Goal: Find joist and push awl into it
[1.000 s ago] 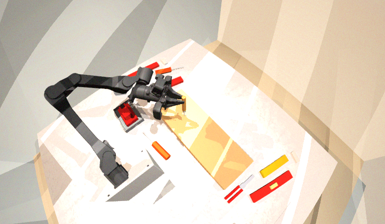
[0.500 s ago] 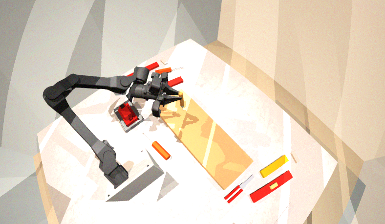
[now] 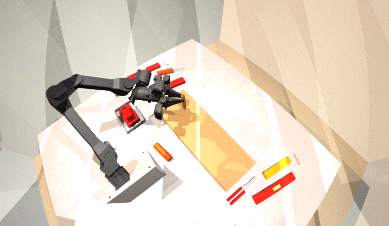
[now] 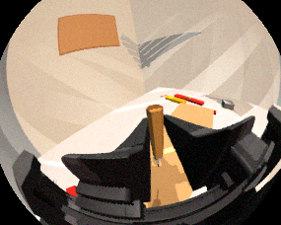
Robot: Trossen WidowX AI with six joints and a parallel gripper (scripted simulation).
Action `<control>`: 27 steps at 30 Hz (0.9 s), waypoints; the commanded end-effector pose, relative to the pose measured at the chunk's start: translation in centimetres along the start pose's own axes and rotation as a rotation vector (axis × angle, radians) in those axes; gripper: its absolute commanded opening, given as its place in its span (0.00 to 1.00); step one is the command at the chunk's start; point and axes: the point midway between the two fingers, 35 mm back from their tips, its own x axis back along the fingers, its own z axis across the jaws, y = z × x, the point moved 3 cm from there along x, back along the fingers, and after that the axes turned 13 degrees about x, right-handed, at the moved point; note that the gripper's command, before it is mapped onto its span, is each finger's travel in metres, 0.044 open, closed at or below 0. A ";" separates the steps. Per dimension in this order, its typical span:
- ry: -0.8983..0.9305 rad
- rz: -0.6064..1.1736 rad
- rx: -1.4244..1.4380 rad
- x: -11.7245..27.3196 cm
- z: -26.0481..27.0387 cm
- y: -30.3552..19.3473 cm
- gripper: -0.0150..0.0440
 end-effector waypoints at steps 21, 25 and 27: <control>-0.002 -0.008 -0.006 -0.3 0.5 -2.2 0.25; -0.002 -0.008 -0.006 -0.3 0.5 -2.4 0.25; -0.002 -0.008 -0.006 -0.3 0.6 -2.7 0.25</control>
